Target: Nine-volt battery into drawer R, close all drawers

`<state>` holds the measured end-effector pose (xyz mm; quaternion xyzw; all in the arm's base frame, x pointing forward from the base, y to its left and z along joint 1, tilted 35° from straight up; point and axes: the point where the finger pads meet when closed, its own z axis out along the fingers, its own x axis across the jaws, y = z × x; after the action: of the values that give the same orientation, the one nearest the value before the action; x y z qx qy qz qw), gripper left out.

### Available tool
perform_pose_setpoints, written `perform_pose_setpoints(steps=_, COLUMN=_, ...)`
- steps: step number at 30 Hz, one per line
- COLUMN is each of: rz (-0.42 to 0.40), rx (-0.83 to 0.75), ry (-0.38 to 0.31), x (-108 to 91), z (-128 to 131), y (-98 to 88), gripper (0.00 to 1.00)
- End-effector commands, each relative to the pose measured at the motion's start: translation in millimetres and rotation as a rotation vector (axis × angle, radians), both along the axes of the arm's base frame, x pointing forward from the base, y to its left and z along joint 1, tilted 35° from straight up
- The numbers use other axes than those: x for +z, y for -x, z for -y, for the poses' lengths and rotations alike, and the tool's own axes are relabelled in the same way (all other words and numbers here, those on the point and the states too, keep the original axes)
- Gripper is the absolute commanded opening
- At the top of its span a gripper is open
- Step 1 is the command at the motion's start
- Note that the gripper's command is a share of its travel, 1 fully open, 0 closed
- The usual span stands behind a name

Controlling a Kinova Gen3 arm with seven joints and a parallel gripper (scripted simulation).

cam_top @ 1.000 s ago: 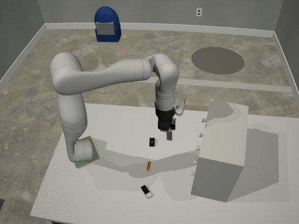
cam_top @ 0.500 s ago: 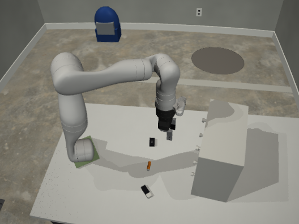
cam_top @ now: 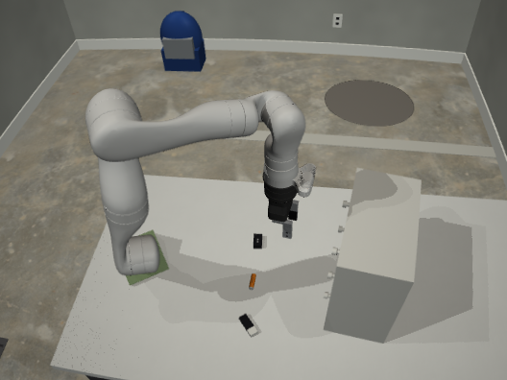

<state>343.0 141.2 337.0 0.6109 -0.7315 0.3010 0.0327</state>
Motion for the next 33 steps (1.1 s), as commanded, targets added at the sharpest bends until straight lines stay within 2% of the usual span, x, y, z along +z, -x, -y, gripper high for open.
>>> perform_pose_setpoints(steps=1, rz=0.001, rx=0.001, ry=0.000, x=0.3, z=-0.5, y=-0.1, gripper=1.00)
perform_pose_setpoints(steps=25, rz=0.001, rx=0.001, ry=0.000, x=-0.3, z=-1.4, y=-0.4, gripper=1.00)
perform_pose_setpoints(steps=33, rz=0.001, rx=0.001, ry=0.000, x=-15.5, z=-23.9, y=-8.3, gripper=1.00)
